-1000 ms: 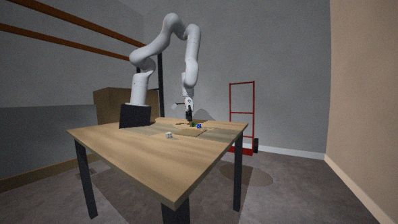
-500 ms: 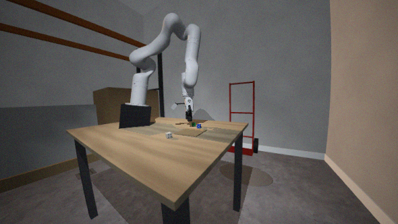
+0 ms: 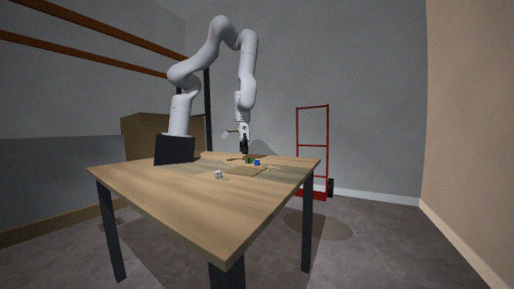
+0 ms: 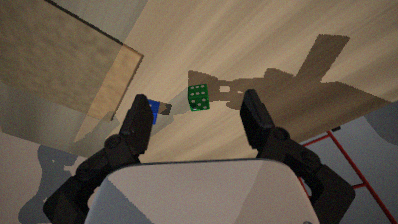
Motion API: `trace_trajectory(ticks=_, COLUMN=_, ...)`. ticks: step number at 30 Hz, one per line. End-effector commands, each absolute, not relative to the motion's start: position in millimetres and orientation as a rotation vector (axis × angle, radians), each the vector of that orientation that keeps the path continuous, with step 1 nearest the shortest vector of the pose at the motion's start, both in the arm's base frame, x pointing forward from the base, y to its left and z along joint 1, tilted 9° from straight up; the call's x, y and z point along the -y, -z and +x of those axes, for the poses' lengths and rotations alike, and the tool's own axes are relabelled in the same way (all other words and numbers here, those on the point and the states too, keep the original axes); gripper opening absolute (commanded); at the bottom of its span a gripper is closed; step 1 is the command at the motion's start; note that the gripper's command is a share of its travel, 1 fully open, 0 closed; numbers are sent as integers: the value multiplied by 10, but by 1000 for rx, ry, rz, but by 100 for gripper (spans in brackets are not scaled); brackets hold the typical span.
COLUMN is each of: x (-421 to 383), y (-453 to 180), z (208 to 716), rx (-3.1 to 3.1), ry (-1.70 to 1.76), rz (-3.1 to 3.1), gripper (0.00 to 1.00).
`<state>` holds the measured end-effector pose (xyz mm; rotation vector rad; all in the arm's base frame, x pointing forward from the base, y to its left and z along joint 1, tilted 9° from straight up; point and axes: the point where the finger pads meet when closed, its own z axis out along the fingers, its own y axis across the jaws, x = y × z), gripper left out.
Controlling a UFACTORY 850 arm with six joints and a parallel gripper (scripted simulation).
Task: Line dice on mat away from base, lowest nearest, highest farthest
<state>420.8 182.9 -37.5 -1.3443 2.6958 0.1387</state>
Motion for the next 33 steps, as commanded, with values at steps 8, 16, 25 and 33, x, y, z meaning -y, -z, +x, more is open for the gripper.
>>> trace_trajectory(ticks=8, x=-1788, y=74, z=4188, rx=-2697, ry=-141, rz=-1344, gripper=100)
trace_trajectory(ticks=16, x=-1761, y=-114, z=4175, rx=-2697, ry=-141, rz=-1344, gripper=100)
trace_trajectory(ticks=25, x=-1730, y=-340, z=4159, rx=-2697, ry=-141, rz=-1344, gripper=100)
trace_trajectory(ticks=33, x=-1714, y=-448, z=4152, rx=-2697, ry=-141, rz=-1344, gripper=100)
